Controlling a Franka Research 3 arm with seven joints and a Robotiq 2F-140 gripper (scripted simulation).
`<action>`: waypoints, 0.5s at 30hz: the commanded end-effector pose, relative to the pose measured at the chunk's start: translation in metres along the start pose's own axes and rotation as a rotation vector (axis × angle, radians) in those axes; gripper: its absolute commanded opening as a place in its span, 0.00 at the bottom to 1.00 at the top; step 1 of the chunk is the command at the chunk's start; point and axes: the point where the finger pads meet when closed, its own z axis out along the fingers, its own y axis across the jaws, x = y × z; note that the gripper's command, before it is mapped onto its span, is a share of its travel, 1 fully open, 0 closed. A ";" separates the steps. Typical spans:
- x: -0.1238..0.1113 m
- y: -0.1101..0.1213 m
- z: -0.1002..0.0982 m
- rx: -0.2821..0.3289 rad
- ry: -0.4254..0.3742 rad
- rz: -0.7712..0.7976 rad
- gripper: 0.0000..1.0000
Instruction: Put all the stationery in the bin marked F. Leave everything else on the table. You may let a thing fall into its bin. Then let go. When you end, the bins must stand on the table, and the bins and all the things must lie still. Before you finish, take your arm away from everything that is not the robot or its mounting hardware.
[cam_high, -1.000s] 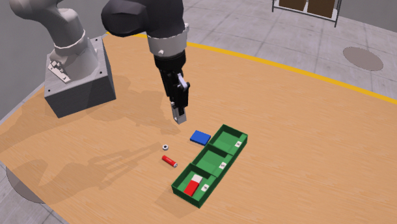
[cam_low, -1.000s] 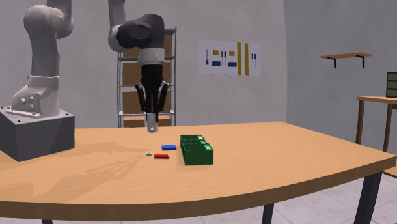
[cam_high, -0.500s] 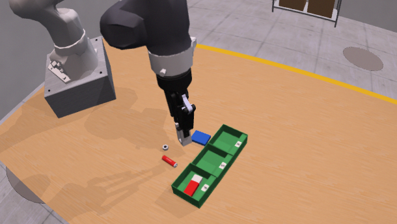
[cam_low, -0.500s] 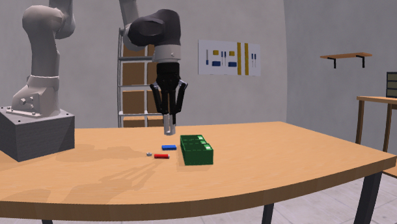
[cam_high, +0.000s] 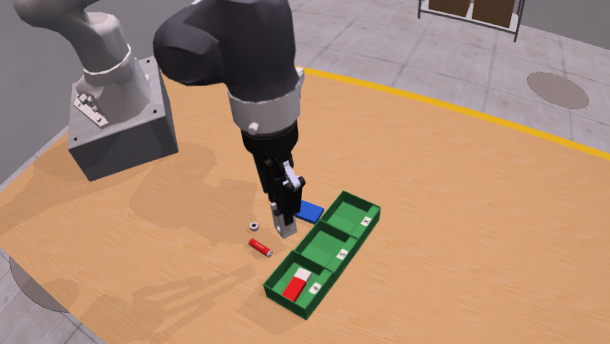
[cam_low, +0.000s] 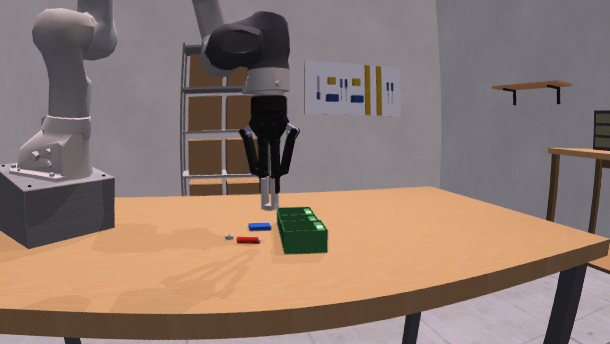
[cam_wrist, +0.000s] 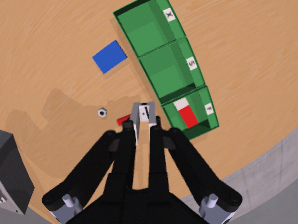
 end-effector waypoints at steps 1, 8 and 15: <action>-0.003 0.005 0.001 0.011 0.001 -0.089 0.06; -0.018 0.044 0.001 -0.004 -0.003 -0.242 0.06; -0.031 0.075 0.002 -0.009 -0.004 -0.310 0.06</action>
